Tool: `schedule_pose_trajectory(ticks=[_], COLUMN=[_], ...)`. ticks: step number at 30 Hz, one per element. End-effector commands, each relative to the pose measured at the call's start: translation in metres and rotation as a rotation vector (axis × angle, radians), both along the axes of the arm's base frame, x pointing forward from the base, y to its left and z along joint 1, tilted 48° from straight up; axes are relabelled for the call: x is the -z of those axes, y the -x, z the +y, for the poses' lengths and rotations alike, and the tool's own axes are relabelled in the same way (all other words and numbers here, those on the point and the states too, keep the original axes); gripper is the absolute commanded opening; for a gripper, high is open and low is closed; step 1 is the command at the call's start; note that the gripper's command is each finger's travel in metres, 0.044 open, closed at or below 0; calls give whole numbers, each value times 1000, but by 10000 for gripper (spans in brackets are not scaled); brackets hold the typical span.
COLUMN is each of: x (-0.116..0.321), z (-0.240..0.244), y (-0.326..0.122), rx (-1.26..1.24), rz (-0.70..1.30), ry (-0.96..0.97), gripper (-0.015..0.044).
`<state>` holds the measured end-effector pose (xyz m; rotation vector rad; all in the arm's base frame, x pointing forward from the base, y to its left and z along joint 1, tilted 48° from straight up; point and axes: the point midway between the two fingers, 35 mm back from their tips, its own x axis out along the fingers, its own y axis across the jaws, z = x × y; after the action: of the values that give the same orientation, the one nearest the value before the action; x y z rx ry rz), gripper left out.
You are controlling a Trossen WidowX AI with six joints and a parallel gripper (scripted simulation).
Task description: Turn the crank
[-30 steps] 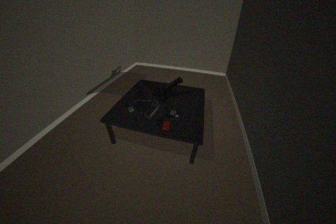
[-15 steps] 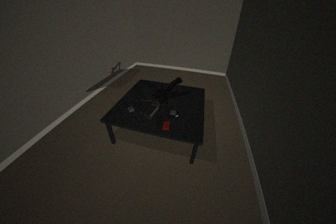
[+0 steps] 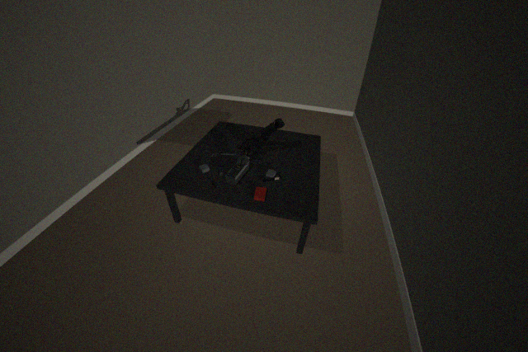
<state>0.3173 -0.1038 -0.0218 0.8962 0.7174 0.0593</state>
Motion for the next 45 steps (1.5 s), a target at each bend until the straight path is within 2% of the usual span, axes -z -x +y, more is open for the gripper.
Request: schedule_pose_trajectory(ticks=[1, 45], x=[8, 11], z=[5, 41], y=[-1, -10], rx=[0, 0], rz=[17, 17], ry=[0, -3], gripper=[0, 0])
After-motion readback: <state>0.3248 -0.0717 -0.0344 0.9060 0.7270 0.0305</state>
